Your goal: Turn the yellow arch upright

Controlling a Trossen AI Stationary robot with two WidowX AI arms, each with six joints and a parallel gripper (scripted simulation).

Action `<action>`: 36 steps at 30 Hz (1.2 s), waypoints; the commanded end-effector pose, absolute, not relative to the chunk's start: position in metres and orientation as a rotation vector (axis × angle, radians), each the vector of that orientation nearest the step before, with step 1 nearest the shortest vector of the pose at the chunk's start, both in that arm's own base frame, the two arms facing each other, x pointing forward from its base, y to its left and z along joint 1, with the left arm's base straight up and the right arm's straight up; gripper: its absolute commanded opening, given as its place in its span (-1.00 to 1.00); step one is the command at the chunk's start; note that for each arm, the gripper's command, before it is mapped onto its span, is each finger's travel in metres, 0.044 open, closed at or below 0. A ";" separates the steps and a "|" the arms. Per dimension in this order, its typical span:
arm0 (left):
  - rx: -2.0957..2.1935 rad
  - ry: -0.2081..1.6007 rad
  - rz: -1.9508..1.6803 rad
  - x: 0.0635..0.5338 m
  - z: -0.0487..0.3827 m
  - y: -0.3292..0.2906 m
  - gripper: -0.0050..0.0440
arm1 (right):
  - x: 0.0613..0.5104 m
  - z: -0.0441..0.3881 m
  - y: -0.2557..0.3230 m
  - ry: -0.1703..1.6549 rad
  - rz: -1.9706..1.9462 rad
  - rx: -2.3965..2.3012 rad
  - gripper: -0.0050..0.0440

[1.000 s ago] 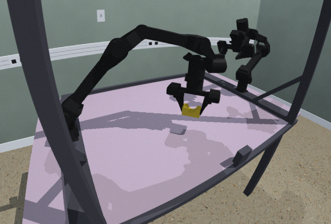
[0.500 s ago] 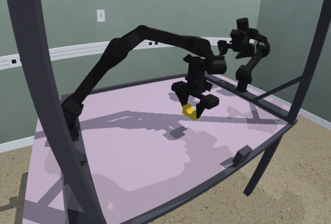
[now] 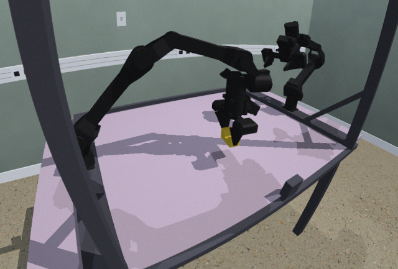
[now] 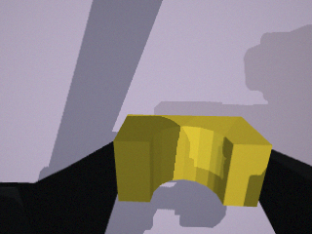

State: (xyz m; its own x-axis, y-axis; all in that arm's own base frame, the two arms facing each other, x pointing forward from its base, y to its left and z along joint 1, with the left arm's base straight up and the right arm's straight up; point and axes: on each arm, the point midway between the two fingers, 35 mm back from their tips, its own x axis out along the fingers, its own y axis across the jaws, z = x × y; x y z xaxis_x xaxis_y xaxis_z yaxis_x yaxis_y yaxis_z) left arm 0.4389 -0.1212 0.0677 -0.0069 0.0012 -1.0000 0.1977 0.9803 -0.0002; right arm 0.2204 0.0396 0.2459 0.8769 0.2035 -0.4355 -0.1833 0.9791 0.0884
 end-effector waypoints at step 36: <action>0.157 1.121 -0.234 0.423 0.066 -0.119 0.37 | 0.220 0.254 0.040 0.439 0.205 0.046 0.84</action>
